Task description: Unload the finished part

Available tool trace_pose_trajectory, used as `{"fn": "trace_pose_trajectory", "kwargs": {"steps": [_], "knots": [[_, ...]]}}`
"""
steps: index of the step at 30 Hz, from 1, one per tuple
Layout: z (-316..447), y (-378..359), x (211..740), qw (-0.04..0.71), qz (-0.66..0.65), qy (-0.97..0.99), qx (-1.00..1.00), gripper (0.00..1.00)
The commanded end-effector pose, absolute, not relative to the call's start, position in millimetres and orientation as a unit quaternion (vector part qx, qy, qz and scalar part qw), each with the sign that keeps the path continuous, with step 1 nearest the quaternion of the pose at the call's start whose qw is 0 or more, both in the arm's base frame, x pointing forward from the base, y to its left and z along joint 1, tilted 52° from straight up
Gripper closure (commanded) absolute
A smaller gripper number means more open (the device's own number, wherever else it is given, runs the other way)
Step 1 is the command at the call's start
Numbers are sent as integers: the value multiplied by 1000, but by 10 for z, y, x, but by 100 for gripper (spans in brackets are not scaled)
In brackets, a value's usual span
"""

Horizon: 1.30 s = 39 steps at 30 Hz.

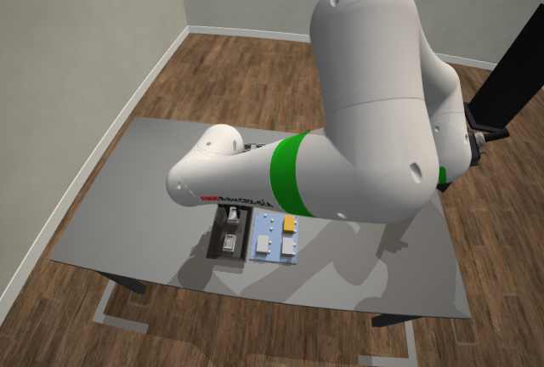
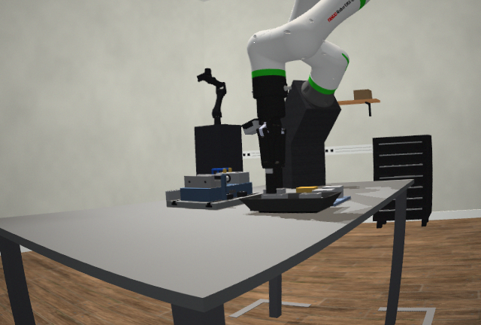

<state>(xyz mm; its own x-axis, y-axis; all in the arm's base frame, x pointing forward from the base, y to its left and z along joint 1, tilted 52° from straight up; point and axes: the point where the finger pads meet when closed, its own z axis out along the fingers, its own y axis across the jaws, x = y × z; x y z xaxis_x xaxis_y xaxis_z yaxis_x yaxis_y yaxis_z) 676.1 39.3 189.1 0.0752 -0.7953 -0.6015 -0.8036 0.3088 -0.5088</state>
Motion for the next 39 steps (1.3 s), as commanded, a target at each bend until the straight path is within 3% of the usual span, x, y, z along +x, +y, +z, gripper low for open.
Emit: {"fn": "trace_pose_trajectory", "kwargs": {"steps": [1,39], "knots": [[1900,385,6762,438,4,680,-588,90],[1848,429,6812,438,4,680,-588,90]]}}
